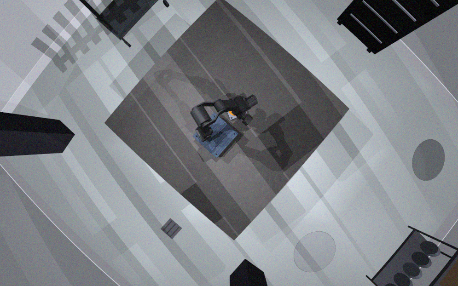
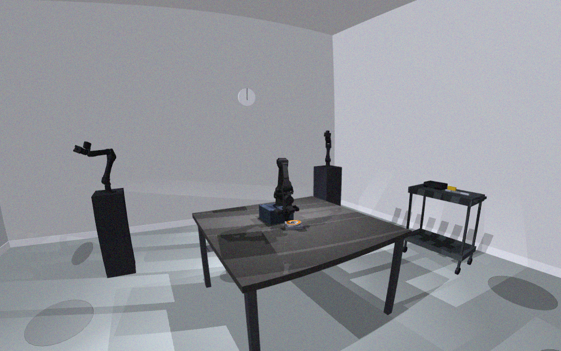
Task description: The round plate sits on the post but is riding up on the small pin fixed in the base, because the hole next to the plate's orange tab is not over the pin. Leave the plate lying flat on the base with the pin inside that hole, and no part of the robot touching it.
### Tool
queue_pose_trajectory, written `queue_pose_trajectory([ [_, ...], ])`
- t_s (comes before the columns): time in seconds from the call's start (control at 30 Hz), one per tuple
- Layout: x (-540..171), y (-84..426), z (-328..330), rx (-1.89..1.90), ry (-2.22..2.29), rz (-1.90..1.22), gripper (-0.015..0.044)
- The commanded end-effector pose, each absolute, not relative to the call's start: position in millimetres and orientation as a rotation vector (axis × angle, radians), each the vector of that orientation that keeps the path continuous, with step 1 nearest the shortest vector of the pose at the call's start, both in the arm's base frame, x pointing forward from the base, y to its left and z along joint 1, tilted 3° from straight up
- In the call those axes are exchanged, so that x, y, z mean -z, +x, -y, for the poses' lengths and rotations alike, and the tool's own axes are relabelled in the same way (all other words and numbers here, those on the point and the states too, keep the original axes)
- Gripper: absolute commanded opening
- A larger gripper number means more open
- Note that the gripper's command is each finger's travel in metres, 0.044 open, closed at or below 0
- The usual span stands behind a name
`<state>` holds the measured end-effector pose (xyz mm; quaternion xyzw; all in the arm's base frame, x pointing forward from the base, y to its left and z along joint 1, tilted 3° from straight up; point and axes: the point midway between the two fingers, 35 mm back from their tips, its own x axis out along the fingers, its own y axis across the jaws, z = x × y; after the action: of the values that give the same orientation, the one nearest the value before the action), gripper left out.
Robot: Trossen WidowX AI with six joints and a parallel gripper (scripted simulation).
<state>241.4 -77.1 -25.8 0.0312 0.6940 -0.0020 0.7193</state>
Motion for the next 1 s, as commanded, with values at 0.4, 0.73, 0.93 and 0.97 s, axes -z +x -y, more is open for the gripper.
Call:
queue_pose_trajectory([
  [0.4, 29.0, 228.4, 68.3, 0.005, 0.076, -1.555, 0.0],
  [0.73, 28.9, 225.8, 65.5, 0.005, 0.076, -1.555, 0.0],
  [0.93, 28.8, 224.3, 63.3, 0.005, 0.076, -1.555, 0.0],
  [0.97, 28.7, 224.1, 63.0, 0.005, 0.076, -1.555, 0.0],
])
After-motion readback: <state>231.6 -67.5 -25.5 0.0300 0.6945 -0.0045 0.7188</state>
